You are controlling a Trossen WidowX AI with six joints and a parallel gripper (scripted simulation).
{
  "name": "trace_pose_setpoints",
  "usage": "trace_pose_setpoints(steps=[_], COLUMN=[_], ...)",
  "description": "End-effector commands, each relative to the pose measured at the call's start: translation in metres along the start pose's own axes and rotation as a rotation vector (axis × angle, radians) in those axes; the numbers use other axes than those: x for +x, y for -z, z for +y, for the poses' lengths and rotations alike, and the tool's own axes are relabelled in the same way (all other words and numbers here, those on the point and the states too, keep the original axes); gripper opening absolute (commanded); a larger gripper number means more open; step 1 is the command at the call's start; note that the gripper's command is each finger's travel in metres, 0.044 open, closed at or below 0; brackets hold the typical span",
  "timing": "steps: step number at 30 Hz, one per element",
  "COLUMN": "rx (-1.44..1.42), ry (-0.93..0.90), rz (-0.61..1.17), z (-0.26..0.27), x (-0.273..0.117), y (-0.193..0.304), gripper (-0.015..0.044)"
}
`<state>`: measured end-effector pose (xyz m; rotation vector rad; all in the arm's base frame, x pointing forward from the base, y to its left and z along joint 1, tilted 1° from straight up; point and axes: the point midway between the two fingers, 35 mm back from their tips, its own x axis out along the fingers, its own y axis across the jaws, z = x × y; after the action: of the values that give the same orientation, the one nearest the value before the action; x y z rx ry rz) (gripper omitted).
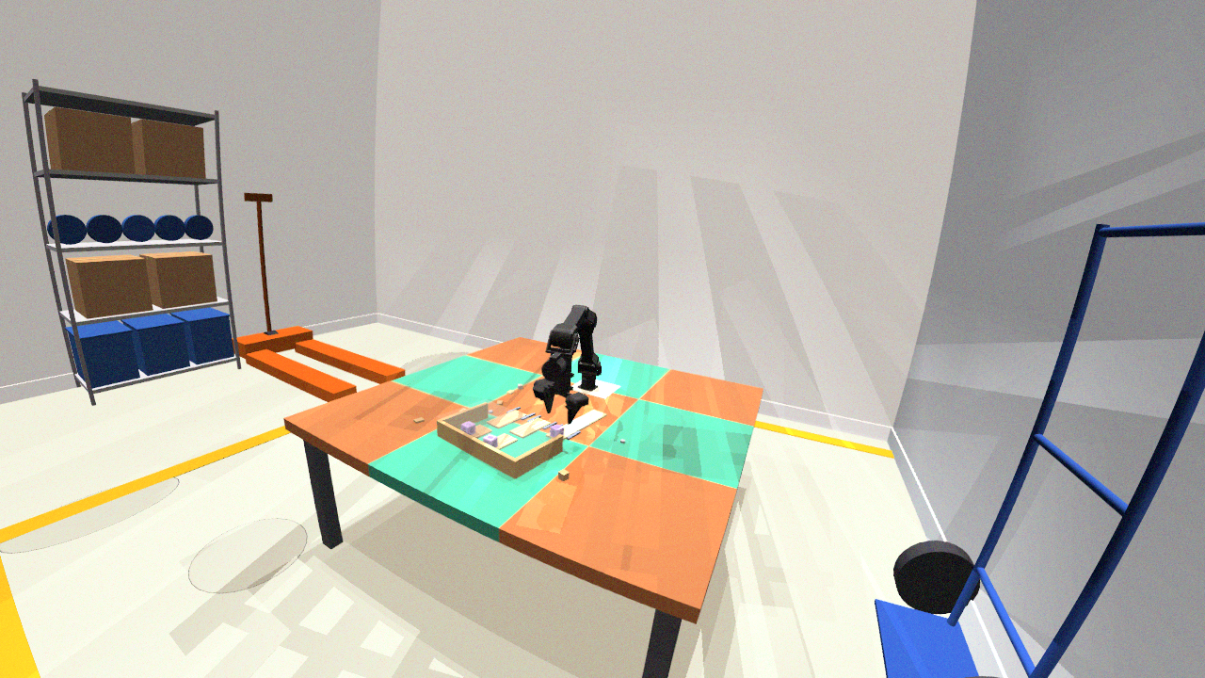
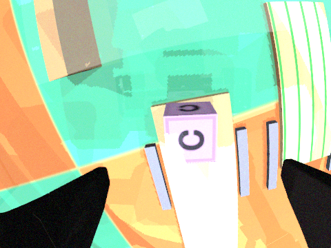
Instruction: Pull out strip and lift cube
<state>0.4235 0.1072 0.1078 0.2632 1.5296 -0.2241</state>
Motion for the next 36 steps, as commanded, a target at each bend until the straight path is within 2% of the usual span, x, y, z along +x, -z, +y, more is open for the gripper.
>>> trace_pose_setpoints(steps=[1,6,7,36], rx=[-0.006,-0.006,-0.006,-0.006], ry=[-0.005,-0.005,-0.005,-0.005], rz=[-0.002,-0.002,-0.002,-0.002], z=[0.002,0.002,0.002,0.002], x=[-0.003,0.004,0.006,0.051], y=[-0.006,-0.006,-0.006,-0.006], gripper=[0.0387,0.0256,0.0250,0.0250])
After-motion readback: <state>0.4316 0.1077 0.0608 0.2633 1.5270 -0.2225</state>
